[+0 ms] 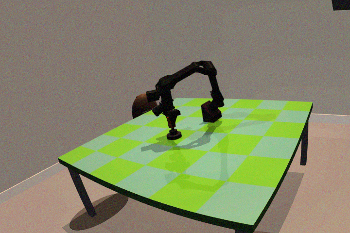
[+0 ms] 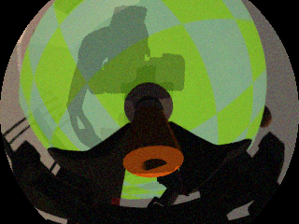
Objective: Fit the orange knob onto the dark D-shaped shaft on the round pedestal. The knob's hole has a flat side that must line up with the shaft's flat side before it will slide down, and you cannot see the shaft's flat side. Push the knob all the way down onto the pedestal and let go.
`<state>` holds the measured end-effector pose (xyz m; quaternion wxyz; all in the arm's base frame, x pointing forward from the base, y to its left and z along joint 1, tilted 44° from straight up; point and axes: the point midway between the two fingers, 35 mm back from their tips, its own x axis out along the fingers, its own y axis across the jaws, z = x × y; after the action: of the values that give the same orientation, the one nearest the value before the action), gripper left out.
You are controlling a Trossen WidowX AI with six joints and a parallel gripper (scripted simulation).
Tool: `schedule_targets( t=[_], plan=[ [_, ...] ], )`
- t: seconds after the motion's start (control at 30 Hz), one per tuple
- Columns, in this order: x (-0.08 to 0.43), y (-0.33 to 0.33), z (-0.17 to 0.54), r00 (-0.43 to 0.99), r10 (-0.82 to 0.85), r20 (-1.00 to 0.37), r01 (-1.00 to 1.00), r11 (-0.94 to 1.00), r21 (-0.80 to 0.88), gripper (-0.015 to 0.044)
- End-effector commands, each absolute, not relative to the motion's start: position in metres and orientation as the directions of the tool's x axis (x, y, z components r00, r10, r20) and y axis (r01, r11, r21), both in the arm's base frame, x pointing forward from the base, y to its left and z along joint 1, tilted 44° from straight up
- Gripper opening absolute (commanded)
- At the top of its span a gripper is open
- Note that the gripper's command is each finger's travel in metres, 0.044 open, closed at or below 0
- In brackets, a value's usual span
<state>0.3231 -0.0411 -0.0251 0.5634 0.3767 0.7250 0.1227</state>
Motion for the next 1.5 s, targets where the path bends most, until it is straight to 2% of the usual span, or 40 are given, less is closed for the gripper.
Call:
schedule_targets(
  t=[0.0,0.1,0.87,1.1,1.47],
  plan=[
    [0.3242,-0.0434,-0.0245,-0.080,0.682,-0.727,0.489,0.663,0.567,0.0000],
    [0.3235,-0.0426,-0.0255,-0.080,0.682,-0.727,0.561,0.634,0.533,0.0000],
    [0.3252,-0.0417,-0.0235,-0.080,0.682,-0.727,0.561,0.634,0.533,0.0000],
    [0.3252,-0.0420,-0.0238,-0.080,0.682,-0.727,0.713,0.549,0.437,0.0000],
    [0.3234,-0.0391,-0.0275,-0.080,0.682,-0.727,0.720,0.544,0.431,0.0000]
  ],
)
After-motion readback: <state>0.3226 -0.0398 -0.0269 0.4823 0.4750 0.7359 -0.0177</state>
